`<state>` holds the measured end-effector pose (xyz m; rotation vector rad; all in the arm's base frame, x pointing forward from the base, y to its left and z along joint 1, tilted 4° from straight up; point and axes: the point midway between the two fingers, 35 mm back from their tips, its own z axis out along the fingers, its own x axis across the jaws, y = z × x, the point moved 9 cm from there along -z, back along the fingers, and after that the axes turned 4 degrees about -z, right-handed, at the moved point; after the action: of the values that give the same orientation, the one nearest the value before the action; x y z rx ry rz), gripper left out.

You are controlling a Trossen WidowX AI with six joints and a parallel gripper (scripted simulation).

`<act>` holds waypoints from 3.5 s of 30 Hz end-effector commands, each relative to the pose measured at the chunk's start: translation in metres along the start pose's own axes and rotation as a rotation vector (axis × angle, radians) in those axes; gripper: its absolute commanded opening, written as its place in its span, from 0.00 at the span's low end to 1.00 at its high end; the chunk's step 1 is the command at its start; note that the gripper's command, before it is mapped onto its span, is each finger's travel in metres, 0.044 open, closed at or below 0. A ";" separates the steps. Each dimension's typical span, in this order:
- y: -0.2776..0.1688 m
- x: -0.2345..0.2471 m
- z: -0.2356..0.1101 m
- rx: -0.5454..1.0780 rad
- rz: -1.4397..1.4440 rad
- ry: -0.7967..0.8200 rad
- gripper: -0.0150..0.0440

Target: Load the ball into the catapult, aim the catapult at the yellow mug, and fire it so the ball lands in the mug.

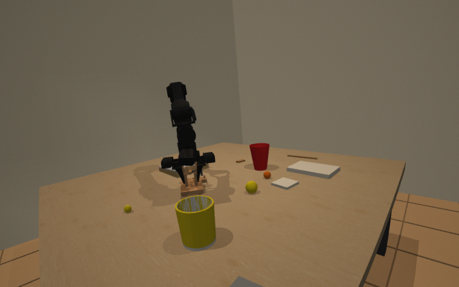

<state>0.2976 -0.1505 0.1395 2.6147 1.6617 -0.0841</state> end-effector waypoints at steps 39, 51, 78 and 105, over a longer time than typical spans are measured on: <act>0.000 0.000 -0.083 0.003 -0.001 0.001 1.00; -0.003 -0.001 -0.129 -0.024 -0.003 0.001 1.00; -0.042 0.317 -0.023 0.001 -0.583 0.029 0.76; -0.041 0.320 0.016 0.000 -0.583 0.030 0.76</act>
<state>0.3967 0.1558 0.1112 2.0408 2.3667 -0.0405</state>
